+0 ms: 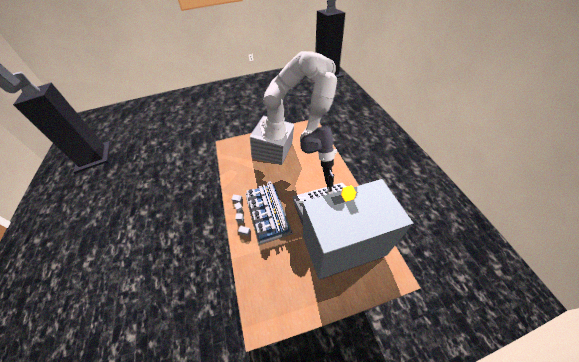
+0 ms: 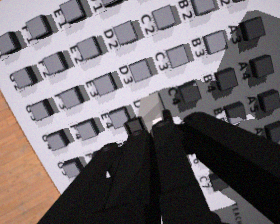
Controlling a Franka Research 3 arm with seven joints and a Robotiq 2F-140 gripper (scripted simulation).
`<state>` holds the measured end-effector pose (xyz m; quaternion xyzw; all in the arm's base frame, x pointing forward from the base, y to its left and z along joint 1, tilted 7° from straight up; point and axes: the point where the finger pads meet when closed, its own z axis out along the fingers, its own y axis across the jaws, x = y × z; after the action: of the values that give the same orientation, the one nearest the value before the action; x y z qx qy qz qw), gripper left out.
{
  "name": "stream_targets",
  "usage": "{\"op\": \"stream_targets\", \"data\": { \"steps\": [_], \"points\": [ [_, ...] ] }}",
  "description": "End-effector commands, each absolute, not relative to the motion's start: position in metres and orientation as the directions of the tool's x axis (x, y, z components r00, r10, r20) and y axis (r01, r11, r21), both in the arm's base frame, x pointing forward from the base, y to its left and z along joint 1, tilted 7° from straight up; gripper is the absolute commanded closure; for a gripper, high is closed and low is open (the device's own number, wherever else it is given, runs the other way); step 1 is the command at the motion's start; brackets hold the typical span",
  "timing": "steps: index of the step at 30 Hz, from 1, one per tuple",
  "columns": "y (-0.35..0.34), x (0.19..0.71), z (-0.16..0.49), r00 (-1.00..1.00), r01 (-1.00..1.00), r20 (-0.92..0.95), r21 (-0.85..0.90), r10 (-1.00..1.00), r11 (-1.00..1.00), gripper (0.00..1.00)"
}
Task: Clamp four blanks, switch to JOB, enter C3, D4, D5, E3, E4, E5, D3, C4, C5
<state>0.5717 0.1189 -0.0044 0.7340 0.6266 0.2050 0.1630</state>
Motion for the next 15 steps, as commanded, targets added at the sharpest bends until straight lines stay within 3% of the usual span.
{"op": "stream_targets", "data": {
  "steps": [1, 15],
  "points": [
    [0.1201, 0.5733, -0.0060, 0.134, 0.852, 0.103, 0.497, 0.986, -0.167, 1.00],
    [0.1202, 0.5763, -0.0111, 0.134, 0.852, 0.103, 0.497, 0.986, -0.167, 1.00]
  ]
}}
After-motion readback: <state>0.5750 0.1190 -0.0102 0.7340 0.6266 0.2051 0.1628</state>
